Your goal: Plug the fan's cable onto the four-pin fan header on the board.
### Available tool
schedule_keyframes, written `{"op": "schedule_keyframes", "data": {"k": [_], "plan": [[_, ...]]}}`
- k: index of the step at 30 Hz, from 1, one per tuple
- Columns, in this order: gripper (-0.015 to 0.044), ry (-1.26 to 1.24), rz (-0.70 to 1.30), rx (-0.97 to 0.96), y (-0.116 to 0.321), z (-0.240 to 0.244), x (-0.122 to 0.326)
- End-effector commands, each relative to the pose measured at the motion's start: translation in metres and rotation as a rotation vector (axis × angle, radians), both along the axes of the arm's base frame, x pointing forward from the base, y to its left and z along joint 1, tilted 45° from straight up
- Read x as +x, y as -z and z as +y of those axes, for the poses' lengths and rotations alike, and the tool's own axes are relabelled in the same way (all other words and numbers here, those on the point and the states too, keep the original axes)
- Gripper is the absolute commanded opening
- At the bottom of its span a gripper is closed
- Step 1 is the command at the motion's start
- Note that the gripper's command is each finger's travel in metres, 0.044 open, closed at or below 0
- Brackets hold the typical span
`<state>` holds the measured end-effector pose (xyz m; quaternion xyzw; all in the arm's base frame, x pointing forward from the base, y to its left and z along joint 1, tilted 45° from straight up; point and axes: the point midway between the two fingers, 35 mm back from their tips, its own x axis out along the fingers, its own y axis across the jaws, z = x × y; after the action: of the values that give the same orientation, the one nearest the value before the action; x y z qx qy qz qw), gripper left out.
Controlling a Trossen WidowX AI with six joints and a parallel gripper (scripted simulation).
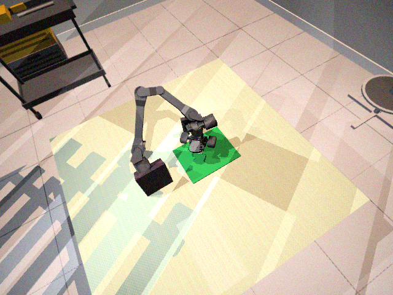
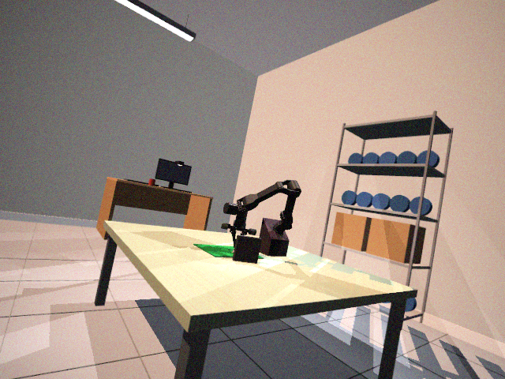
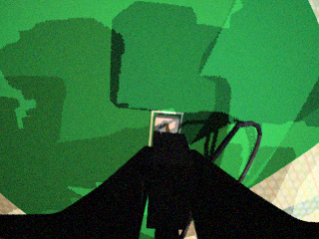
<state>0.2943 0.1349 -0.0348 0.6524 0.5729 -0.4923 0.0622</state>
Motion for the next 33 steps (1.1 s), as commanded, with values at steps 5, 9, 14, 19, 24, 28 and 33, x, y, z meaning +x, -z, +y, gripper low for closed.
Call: {"op": "schedule_keyframes", "data": {"k": [5,9,14,19,24,28,33], "plan": [[0.0,0.004,0.002,0.005,-0.0001,0.0013,0.0004],[0.0,0.003,0.002,0.005,0.0006,0.0019,0.0001],[0.0,0.003,0.001,0.006,0.0016,0.0026,-0.0003],[0.0,0.003,0.001,0.006,0.0024,0.0033,-0.0007],[0.0,0.003,0.001,0.006,0.0033,0.0041,-0.001],[0.0,0.003,0.001,0.006,0.004,0.0047,-0.0012],[0.0,0.003,0.001,0.006,0.0045,0.0053,-0.0012]]}}
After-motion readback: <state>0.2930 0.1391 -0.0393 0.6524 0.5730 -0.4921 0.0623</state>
